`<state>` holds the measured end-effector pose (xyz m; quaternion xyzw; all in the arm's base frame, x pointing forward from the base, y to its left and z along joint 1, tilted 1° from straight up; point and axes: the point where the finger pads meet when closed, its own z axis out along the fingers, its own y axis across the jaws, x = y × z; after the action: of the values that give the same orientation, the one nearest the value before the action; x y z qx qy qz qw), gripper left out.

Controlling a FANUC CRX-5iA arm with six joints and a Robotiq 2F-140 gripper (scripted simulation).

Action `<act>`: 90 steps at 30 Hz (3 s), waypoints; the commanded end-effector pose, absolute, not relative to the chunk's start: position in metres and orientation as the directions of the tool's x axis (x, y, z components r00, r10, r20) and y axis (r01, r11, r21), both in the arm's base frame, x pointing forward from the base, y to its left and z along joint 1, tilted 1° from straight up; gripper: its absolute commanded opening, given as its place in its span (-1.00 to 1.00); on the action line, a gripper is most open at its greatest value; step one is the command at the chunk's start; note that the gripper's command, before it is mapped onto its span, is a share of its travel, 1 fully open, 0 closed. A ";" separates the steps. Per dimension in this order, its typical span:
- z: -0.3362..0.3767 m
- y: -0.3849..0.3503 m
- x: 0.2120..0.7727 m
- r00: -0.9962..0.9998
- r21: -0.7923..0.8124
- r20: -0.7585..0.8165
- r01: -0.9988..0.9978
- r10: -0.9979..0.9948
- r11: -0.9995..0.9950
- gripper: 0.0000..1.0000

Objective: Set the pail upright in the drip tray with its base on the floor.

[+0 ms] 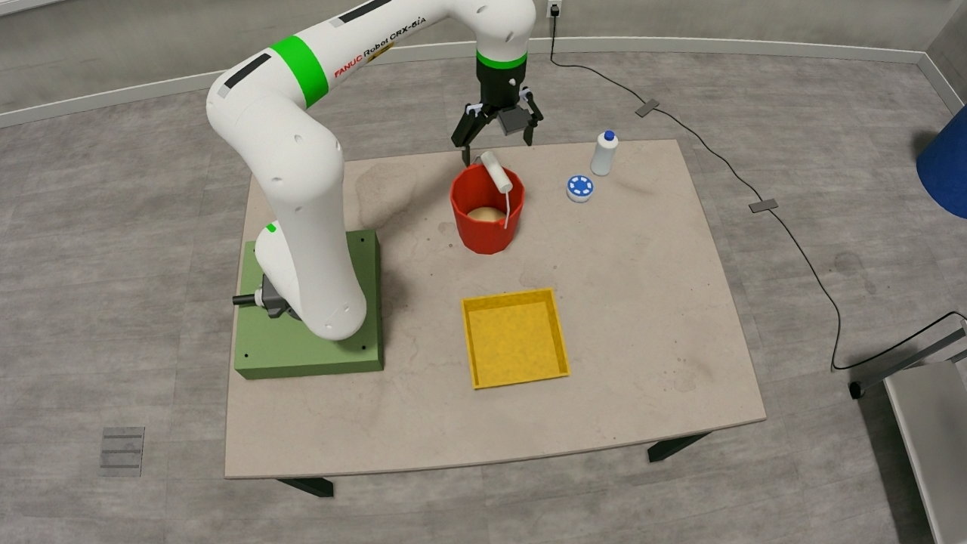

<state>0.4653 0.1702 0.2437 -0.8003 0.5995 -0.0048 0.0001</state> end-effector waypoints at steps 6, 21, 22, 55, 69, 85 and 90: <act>0.245 0.170 0.466 0.281 -0.008 0.008 -0.960 -0.960 -0.281 1.00; 0.244 0.170 0.466 0.281 -0.008 0.008 -0.960 -0.960 -0.281 1.00; 0.244 0.170 0.466 0.281 -0.008 0.008 -0.960 -0.960 -0.281 1.00; 0.192 0.170 0.466 0.281 -0.008 0.008 -0.960 -0.960 -0.281 1.00; 0.170 0.170 0.467 0.281 -0.008 0.008 -0.960 -0.960 -0.281 1.00; 0.165 0.170 0.467 0.281 -0.008 0.008 -0.960 -0.960 -0.281 1.00; 0.165 0.170 0.467 0.281 -0.008 0.008 -0.960 -0.960 -0.281 1.00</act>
<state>0.4661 0.1700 0.1637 -0.8003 0.5996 -0.0049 0.0001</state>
